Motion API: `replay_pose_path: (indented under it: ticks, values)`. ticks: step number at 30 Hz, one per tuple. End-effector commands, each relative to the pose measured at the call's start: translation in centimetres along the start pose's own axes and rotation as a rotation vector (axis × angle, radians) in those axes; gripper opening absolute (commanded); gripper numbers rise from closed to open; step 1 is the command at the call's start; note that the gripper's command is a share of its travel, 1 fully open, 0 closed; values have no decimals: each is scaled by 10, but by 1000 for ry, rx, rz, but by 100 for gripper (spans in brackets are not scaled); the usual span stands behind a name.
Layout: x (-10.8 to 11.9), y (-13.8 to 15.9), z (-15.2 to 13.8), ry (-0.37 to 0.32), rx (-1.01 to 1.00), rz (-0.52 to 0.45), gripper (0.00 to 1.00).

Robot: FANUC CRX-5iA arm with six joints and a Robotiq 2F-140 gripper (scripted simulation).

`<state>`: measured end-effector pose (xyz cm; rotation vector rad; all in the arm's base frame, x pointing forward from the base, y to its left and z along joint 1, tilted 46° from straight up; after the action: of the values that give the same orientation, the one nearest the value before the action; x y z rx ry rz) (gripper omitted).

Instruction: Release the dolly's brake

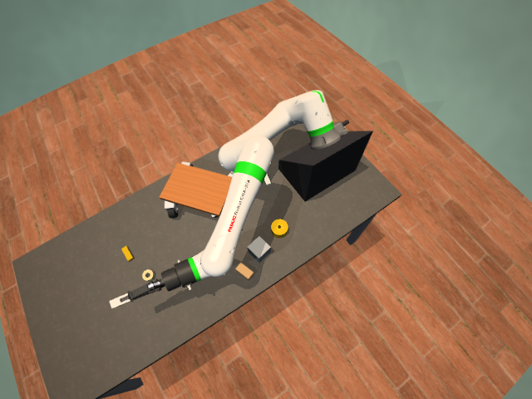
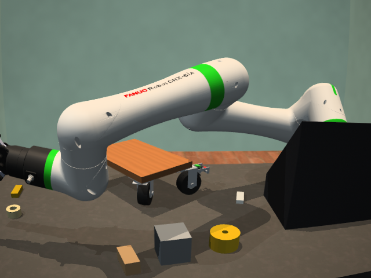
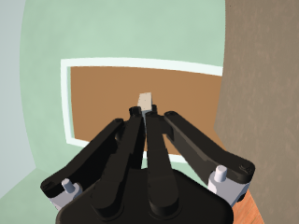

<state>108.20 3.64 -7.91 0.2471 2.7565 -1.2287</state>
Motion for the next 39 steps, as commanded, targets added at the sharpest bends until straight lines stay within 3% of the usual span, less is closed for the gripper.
replay_pose_path:
  ticks: [1, 12, 13, 15, 16, 17, 20, 22, 23, 24, 25, 27, 28, 29, 30, 32, 33, 34, 35, 37, 38, 39]
  values:
    - [-27, 9, -35, 7, 2, -132, 0]
    - [-40, 10, -113, 29, 32, -403, 0]
    - [-37, 8, -129, 37, 43, -465, 0]
    - [-37, 8, -129, 37, 43, -465, 0]
    - [-31, 4, -144, 47, 56, -529, 0]
    - [-31, 4, -144, 47, 56, -529, 0]
    - [-10, -9, -174, 73, 88, -661, 0]
    - [-10, -9, -174, 73, 88, -661, 0]
    - [5, -19, -187, 90, 107, -729, 0]
    - [5, -19, -187, 90, 107, -729, 0]
    - [22, -30, -199, 109, 128, -797, 0]
    - [22, -30, -199, 109, 128, -797, 0]
    - [43, -44, -210, 132, 151, -866, 0]
    - [43, -44, -210, 132, 151, -866, 0]
    - [68, -60, -219, 157, 175, -934, 0]
    - [68, -60, -219, 157, 175, -934, 0]
    - [95, -79, -227, 186, 201, -1002, 0]
    - [95, -79, -227, 186, 201, -1002, 0]
    - [111, -91, -229, 218, 228, -1070, 0]
    - [124, -100, -233, 218, 228, -1070, 0]
    - [140, -112, -234, 254, 257, -1136, 0]
    - [151, -120, -236, 254, 257, -1136, 0]
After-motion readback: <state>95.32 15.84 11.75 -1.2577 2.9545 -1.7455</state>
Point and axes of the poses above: the point where the finger pads meet when closed, its own x axis back along the fingers, its own z axis across the jaws, y = z × x, the point moved 1 cm from there along x, back along the fingers, and after that the axes turned 10 degrees about -x, right-handed, at the moved point
